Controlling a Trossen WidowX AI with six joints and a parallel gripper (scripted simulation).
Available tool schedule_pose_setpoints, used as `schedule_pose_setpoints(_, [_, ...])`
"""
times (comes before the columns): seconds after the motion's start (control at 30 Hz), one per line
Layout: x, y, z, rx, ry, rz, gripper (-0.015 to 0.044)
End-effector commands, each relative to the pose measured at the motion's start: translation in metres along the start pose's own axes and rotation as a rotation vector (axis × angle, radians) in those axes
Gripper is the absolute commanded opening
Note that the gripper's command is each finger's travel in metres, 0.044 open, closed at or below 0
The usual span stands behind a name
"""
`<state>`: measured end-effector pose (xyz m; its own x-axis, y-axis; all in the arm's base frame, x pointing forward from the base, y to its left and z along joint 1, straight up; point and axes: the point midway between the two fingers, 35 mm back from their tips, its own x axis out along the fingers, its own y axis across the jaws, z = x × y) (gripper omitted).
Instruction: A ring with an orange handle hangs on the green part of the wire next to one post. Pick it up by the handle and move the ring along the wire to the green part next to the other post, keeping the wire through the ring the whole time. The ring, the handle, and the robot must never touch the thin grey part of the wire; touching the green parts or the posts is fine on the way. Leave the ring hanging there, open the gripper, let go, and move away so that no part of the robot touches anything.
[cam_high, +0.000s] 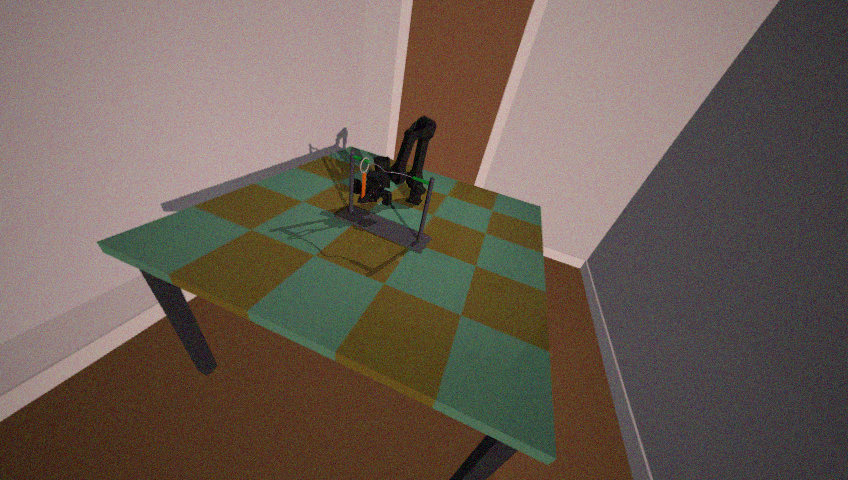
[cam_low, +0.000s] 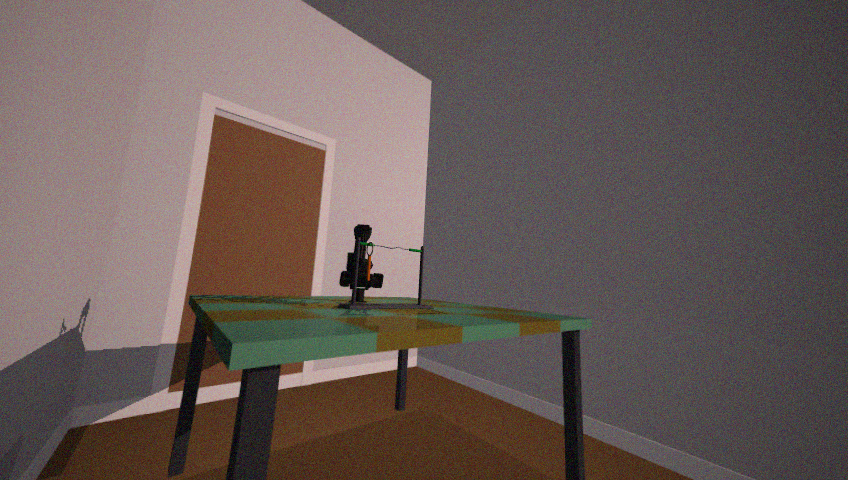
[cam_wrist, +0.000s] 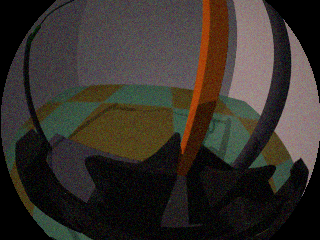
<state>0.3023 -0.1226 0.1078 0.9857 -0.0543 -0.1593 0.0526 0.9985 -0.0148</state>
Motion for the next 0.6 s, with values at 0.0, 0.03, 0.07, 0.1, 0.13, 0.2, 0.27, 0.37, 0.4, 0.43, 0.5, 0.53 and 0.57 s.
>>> schedule_pose_setpoints(0.0, [0.0, 0.0, 0.0, 0.0, 0.0, 0.0, -0.0038])
schedule_pose_setpoints(0.03, [0.0, 0.0, 0.0, 0.0, 0.0, 0.0, -0.0064])
schedule_pose_setpoints(0.07, [0.0, 0.0, 0.0, 0.0, 0.0, 0.0, -0.009])
schedule_pose_setpoints(0.1, [0.0, 0.0, 0.0, 0.0, 0.0, 0.0, -0.0116])
schedule_pose_setpoints(0.13, [0.0, 0.0, 0.0, 0.0, 0.0, 0.0, -0.0143])
schedule_pose_setpoints(0.2, [0.0, 0.0, 0.0, 0.0, 0.0, 0.0, -0.015])
schedule_pose_setpoints(0.27, [0.0, 0.0, 0.0, 0.0, 0.0, 0.0, -0.015])
schedule_pose_setpoints(0.37, [0.0, 0.0, 0.003, -0.001, 0.0, -0.001, -0.015])
schedule_pose_setpoints(0.4, [0.0, 0.0, 0.004, -0.002, 0.0, -0.001, -0.015])
schedule_pose_setpoints(0.43, [-0.001, -0.001, 0.005, -0.003, 0.0, -0.001, -0.015])
schedule_pose_setpoints(0.5, [-0.001, -0.001, 0.009, -0.005, 0.0, -0.002, -0.015])
schedule_pose_setpoints(0.53, [-0.001, -0.001, 0.01, -0.006, 0.0, -0.002, -0.015])
schedule_pose_setpoints(0.57, [-0.002, -0.001, 0.012, -0.007, -0.001, -0.002, -0.015])
